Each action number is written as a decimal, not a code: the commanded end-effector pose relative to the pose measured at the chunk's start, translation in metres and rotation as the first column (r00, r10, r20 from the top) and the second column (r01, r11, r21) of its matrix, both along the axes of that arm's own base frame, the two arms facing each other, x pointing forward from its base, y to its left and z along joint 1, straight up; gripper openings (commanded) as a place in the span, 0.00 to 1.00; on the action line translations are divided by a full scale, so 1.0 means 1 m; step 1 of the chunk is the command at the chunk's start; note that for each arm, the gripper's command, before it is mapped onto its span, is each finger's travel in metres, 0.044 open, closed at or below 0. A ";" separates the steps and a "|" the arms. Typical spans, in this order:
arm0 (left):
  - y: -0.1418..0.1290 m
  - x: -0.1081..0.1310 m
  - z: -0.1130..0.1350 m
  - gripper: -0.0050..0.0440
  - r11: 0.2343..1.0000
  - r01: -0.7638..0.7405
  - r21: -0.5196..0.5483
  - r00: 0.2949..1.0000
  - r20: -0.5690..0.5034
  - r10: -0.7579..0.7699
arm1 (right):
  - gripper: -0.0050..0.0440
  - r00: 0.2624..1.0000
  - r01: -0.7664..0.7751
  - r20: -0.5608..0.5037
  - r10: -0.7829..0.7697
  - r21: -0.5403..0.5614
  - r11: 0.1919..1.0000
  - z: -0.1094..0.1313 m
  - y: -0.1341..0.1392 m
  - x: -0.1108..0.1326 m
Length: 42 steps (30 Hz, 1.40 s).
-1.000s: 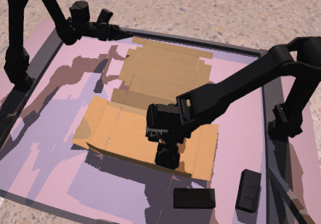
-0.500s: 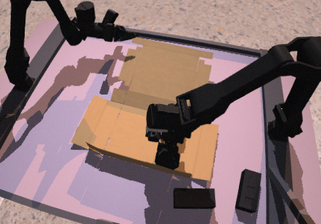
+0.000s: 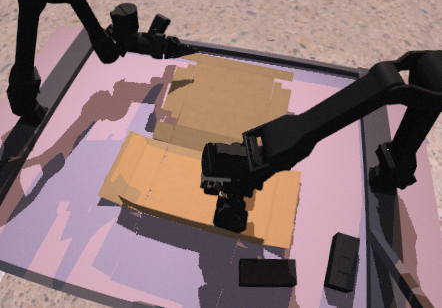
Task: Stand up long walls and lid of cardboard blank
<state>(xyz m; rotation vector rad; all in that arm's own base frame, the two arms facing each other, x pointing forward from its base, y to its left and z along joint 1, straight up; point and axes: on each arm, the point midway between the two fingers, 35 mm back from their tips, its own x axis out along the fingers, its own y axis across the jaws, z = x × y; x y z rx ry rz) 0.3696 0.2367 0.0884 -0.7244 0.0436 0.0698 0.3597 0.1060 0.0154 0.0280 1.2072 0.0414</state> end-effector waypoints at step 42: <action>-0.001 0.018 0.008 0.10 1.000 -0.004 0.012 1.000 0.017 0.003 | 0.51 0.991 0.001 -0.137 -0.006 -0.030 1.000 -0.038 -0.008 -0.029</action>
